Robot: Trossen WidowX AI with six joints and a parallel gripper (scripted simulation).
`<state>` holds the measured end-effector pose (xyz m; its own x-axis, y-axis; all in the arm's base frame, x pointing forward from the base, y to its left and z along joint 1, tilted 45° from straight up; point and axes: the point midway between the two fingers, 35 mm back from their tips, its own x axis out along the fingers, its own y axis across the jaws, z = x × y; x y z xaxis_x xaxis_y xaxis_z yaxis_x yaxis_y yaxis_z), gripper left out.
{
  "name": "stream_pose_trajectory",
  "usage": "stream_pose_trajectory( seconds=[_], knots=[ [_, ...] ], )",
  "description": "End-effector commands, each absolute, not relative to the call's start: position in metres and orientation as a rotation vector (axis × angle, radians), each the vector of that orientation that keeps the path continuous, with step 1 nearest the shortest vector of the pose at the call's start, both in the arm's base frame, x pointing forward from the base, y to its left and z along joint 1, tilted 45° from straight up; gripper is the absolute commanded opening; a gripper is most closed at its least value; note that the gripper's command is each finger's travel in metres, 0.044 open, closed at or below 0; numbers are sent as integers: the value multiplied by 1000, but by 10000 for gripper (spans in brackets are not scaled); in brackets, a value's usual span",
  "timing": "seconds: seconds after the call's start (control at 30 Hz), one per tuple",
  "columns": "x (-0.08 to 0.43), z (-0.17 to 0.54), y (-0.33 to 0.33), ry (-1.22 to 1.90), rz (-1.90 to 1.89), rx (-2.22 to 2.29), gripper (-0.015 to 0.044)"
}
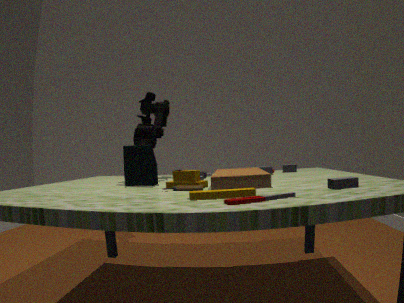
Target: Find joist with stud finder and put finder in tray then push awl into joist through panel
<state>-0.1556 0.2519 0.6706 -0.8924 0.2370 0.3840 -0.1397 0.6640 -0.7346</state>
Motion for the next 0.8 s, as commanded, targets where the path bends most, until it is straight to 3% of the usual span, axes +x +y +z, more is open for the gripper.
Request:
stream_pose_trajectory(
  seconds=[0.0,0.2,0.63,0.77],
  knots=[
    [-155,671,251,-2428,1119,-77,426],
    [-149,687,227,-2442,908,-88,440],
    [-121,744,63,-2392,127,37,440],
    [-114,746,40,-2344,84,109,440]
  ],
)
